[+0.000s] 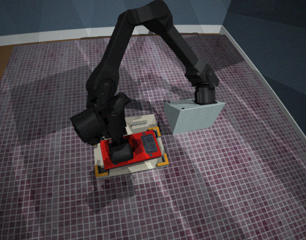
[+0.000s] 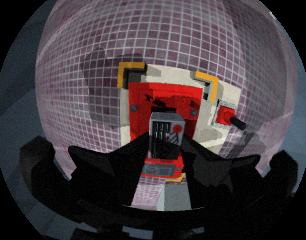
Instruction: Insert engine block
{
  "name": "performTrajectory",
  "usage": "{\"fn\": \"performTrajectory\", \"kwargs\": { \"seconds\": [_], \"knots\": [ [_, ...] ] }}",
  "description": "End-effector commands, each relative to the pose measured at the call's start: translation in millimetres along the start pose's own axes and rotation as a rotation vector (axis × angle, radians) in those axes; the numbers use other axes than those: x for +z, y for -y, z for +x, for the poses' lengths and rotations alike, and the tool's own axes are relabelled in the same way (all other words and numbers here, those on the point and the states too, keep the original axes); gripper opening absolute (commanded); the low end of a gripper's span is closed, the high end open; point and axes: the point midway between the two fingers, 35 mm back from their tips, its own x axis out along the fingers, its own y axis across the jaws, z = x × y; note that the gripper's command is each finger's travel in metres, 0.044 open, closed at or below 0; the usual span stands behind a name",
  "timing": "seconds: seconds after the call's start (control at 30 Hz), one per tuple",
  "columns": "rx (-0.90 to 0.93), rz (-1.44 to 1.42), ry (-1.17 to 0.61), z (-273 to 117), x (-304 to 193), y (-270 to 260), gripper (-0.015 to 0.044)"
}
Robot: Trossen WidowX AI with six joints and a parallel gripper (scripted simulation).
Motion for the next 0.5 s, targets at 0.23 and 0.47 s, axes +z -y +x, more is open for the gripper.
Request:
{"fn": "performTrajectory", "kwargs": {
  "seconds": [0.23,0.47],
  "knots": [
    [0.005,0.023,0.002,-1.0,-0.5,-1.8,0.0160],
    [0.005,0.008,0.002,-2.2,-0.7,-3.6,0.0160]
  ]
}}
